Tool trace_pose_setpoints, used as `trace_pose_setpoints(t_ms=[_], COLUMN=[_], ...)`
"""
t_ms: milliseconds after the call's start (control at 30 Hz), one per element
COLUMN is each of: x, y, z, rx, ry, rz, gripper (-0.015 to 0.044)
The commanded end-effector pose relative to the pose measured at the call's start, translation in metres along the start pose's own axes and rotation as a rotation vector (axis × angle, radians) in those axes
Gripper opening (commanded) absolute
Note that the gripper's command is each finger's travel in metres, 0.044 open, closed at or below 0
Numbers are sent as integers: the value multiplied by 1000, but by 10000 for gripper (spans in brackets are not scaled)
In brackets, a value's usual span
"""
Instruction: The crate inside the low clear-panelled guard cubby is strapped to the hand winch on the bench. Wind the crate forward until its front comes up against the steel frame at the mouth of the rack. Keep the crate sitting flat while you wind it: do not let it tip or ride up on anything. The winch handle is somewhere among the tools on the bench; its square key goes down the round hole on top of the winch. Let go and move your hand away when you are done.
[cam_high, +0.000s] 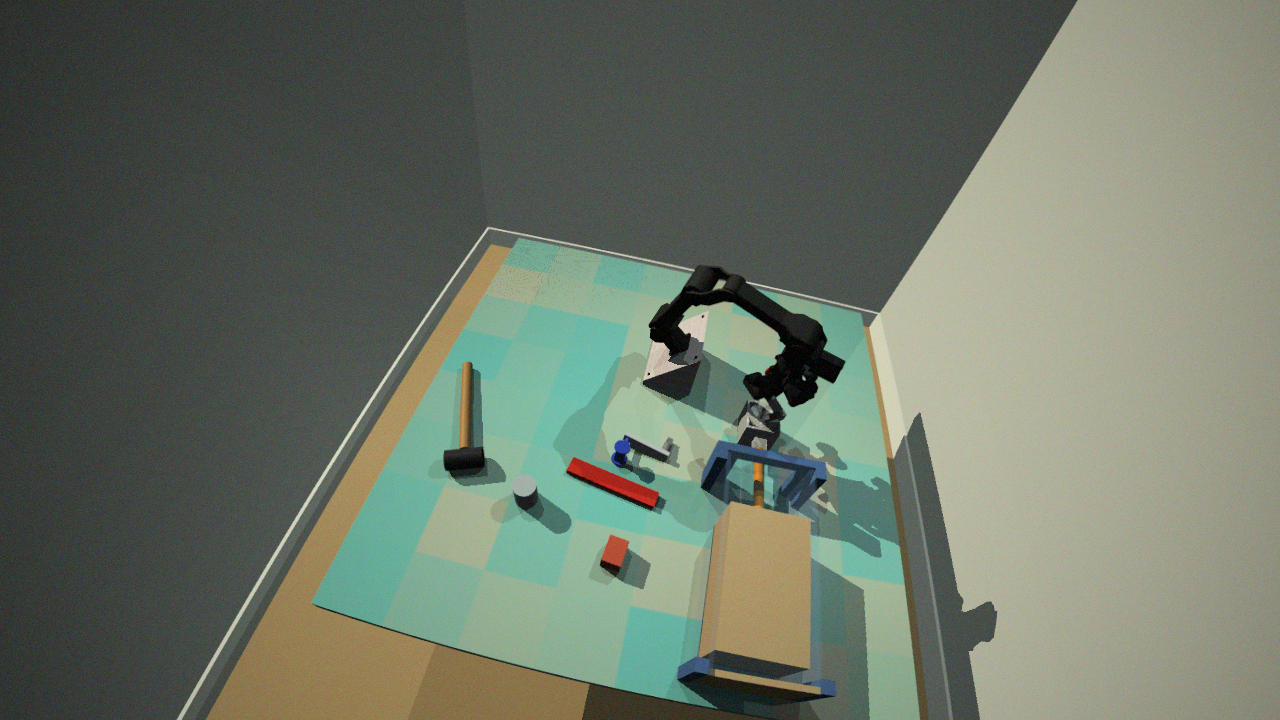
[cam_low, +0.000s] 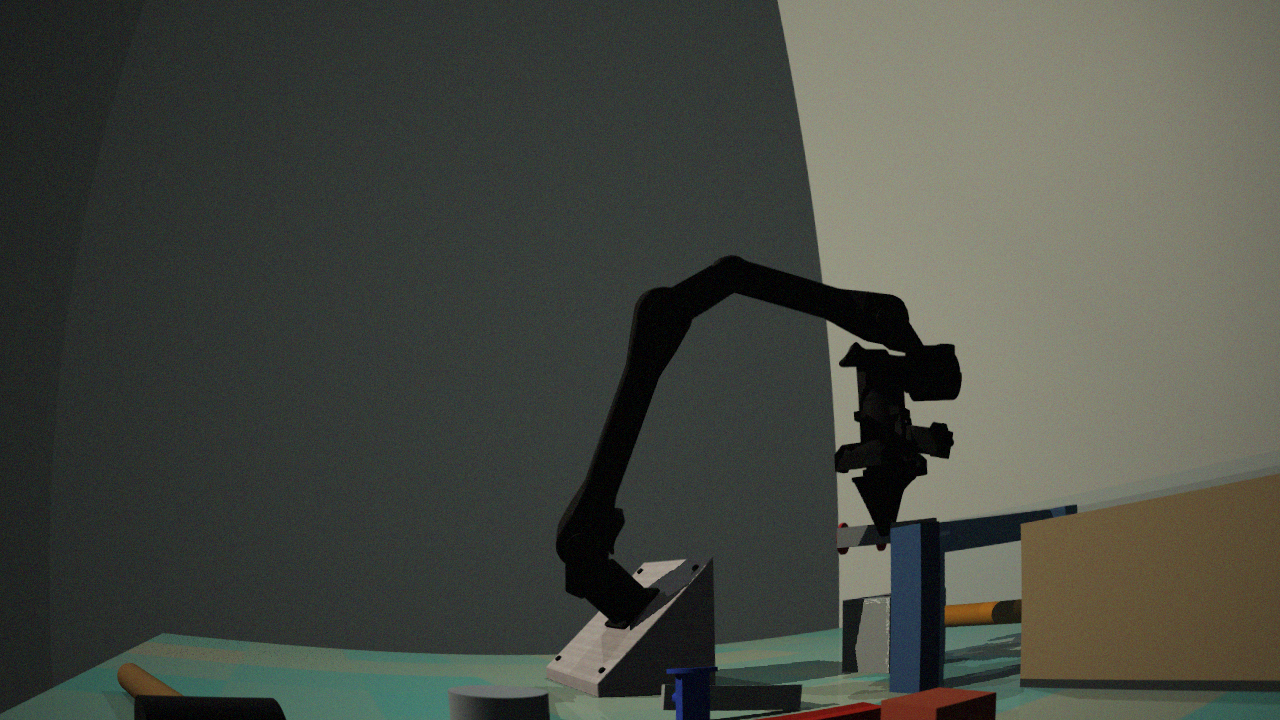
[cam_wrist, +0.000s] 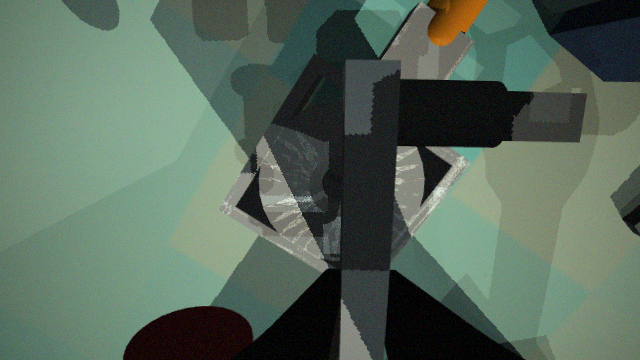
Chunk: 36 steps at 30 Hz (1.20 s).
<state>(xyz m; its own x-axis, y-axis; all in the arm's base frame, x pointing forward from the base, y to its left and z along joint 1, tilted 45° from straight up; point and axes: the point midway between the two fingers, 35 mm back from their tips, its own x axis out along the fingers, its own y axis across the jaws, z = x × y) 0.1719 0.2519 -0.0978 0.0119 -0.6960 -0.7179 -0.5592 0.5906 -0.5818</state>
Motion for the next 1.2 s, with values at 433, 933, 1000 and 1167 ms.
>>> trace_pose_setpoints(t_ms=[433, 933, 1000, 1167], x=[0, 1, 1, 1], y=[-1, -1, -2, -2], z=[0, 0, 0, 0], rx=[-9, -10, -10, -10], ry=[-36, -74, -80, -91], rz=[240, 485, 523, 599], gripper=[0, 0, 0, 0])
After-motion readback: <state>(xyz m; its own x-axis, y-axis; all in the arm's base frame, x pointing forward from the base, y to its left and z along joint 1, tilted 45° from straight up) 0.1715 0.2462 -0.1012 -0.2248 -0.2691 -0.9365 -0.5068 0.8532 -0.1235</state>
